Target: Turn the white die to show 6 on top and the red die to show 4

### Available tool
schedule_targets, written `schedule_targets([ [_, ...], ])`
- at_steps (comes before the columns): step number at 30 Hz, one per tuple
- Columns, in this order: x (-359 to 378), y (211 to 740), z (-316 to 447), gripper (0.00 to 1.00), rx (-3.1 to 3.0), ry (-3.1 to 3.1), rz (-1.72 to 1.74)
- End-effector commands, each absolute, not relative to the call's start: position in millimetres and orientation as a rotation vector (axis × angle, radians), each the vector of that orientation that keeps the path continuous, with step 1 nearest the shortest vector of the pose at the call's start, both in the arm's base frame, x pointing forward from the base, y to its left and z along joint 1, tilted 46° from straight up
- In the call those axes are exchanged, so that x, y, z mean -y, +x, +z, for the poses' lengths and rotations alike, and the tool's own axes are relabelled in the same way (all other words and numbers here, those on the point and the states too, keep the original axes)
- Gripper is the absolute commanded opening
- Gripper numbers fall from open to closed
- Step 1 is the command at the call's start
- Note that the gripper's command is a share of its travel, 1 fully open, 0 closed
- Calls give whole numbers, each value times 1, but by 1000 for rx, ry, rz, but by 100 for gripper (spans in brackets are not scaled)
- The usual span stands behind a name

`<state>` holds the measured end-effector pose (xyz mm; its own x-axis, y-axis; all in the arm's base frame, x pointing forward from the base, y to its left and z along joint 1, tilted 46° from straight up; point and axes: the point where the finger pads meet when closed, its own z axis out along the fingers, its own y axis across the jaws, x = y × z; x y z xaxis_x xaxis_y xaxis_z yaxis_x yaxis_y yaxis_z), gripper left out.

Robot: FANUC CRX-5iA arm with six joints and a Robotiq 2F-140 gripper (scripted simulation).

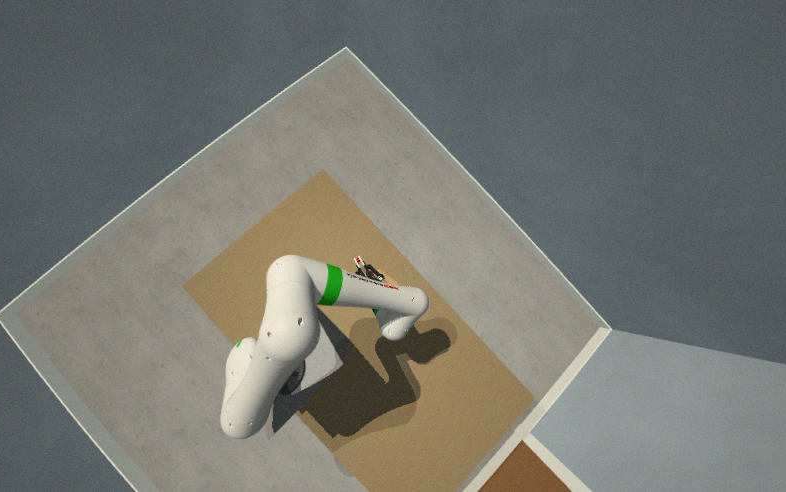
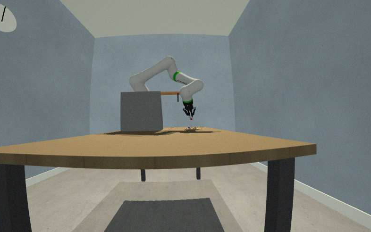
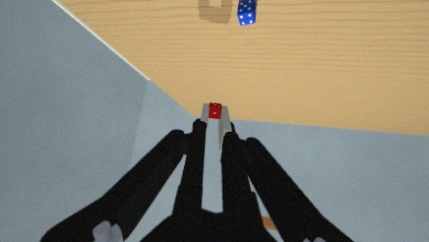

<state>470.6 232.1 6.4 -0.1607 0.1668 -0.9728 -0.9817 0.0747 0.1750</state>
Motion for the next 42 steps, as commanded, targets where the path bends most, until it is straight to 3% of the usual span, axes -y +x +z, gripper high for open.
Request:
schedule_targets([
  [1, -232, 469, 3, 7, -1143, -848, 1386],
  [42, -288, 462, -52, 7, -1137, -846, 1395],
])
